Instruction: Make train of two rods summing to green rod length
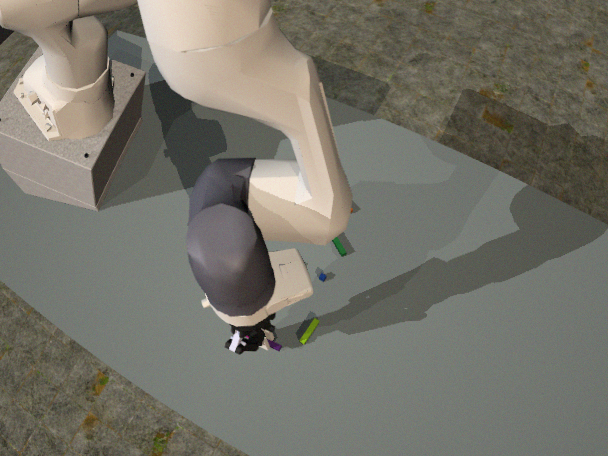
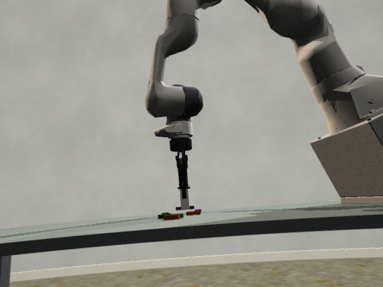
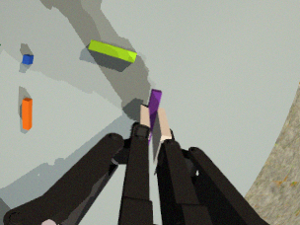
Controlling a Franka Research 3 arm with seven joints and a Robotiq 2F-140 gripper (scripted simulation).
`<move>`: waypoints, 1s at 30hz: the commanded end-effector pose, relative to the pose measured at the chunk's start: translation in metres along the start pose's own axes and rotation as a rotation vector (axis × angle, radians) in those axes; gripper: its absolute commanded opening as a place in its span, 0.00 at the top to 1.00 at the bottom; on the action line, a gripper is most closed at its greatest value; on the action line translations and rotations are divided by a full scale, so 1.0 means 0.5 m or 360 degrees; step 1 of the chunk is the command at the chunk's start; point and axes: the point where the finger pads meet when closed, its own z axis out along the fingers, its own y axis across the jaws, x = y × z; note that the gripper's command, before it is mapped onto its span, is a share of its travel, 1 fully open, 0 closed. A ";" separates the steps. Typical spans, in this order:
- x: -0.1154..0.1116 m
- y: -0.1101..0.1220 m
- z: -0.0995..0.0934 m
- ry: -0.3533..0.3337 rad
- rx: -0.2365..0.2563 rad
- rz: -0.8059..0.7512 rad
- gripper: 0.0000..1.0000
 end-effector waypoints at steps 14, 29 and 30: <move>-0.002 -0.001 0.001 -0.0001 0.0000 -0.0007 0.97; -0.002 -0.001 0.019 -0.0001 0.0000 -0.0007 0.97; -0.002 -0.001 0.019 -0.0001 0.0000 -0.0007 0.97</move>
